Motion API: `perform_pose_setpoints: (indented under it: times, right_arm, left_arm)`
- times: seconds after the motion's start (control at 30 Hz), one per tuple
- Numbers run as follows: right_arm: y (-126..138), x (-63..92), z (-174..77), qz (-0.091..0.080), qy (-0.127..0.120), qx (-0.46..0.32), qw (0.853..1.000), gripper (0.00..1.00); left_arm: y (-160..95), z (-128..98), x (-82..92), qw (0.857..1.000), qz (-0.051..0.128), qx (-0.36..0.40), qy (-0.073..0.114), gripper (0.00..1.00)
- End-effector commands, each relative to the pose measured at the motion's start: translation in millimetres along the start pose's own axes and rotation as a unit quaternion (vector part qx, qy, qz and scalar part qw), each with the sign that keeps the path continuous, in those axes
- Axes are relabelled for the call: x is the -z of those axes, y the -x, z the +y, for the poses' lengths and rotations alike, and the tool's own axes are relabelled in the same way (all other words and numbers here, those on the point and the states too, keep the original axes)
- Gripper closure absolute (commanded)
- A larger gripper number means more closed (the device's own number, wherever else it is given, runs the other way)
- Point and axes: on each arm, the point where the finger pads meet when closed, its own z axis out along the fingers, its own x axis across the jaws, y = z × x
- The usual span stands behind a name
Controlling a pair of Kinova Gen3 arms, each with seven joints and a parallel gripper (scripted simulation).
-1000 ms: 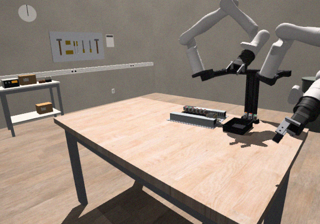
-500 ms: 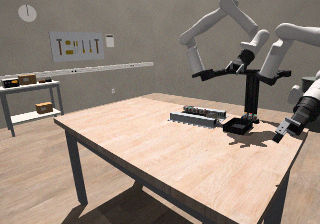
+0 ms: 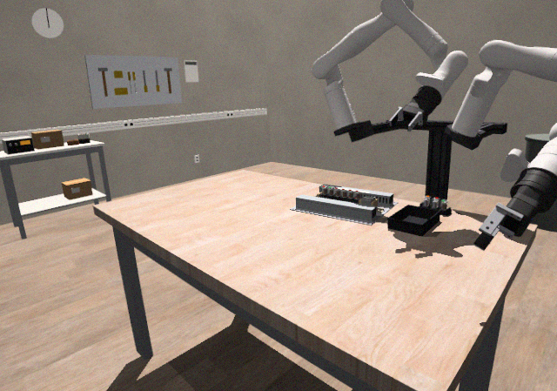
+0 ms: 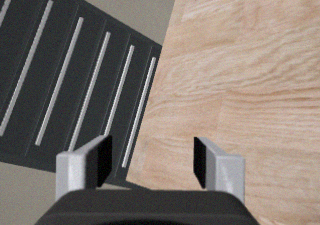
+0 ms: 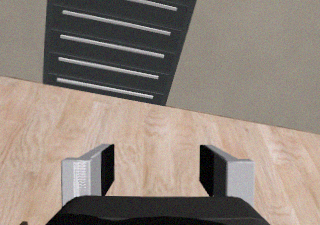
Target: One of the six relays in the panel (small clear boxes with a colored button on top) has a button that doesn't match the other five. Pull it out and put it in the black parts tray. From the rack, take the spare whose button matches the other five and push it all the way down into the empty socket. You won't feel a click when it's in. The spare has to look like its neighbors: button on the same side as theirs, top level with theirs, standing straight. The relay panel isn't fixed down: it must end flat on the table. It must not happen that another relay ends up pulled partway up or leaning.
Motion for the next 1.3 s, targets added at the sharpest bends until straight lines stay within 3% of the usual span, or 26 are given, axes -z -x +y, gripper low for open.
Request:
perform_pose_setpoints:
  times: [0.0,1.27]
  right_arm:
    - [-1.2,-0.7,-1.9,0.001,0.001,-0.003,1.0,0.0]
    - [-34.1,-32.4,-15.4,0.03,0.04,-0.059,0.997,0.0]
  left_arm:
    - [1.6,-0.3,0.3,1.0,-0.001,-0.001,0.0,0.0]
    - [1.6,-0.3,0.3,1.0,-0.001,-0.001,0.0,0.0]
